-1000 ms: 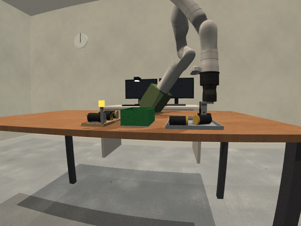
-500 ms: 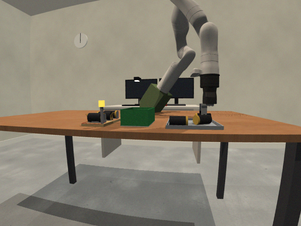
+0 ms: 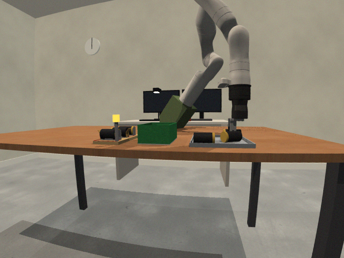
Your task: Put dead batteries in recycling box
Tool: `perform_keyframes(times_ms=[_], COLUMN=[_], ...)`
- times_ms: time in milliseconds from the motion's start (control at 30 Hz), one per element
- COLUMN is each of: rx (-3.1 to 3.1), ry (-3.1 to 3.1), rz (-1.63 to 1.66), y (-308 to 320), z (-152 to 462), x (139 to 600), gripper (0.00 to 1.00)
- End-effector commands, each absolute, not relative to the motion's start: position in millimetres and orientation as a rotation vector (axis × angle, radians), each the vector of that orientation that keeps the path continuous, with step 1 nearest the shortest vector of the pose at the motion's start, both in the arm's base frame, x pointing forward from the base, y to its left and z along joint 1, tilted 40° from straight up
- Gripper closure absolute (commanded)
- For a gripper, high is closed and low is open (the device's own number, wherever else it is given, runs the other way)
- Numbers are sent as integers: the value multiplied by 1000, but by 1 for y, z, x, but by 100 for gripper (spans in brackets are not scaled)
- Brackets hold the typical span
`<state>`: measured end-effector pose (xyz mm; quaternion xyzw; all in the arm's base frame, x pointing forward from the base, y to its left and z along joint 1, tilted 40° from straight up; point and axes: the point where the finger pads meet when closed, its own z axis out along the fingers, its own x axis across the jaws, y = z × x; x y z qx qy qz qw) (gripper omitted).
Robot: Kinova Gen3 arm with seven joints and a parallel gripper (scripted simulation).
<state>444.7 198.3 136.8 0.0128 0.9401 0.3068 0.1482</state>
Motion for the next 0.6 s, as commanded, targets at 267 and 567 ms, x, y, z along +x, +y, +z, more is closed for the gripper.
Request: perform_keyframes(times_ms=[267,567], rx=[37,37], ry=[2703,2703], rz=[882,882], y=[198,197], z=[137,139], x=[445,444], gripper=[43,43])
